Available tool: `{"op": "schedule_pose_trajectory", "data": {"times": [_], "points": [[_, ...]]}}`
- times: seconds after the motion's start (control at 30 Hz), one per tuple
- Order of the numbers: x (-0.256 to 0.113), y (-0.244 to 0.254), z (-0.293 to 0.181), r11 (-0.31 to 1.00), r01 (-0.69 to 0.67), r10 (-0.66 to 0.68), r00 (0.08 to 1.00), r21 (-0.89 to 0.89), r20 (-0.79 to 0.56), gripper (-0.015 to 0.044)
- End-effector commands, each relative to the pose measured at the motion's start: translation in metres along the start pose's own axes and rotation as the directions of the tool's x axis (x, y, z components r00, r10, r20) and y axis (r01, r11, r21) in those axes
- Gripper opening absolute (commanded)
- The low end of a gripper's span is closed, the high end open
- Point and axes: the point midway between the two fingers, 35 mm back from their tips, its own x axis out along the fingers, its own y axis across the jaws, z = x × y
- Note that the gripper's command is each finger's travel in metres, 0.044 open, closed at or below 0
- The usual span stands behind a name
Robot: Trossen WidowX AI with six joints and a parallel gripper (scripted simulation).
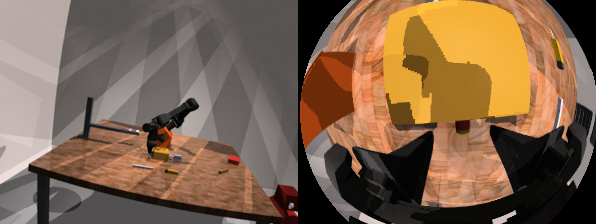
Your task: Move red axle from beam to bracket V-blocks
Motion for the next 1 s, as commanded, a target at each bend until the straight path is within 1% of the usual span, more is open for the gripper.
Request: {"op": "schedule_pose_trajectory", "data": {"times": [0.0, 0.2, 0.43, 0.97], "points": [[0.0, 0.0, 0.0, 1.0, 0.0, 0.0, 1.0, 0.0, 0.0, 0.0204], [0.0, 0.0, 0.0, 1.0, 0.0, 0.0, 1.0, 0.0, 0.0, 0.0046], [0.0, 0.0, 0.0, 1.0, 0.0, 0.0, 1.0, 0.0, 0.0, 0.0], [-0.001, -0.003, -0.019, 1.0, 0.001, -0.001, 1.0, 0.0, -0.003, 0.0]]}}
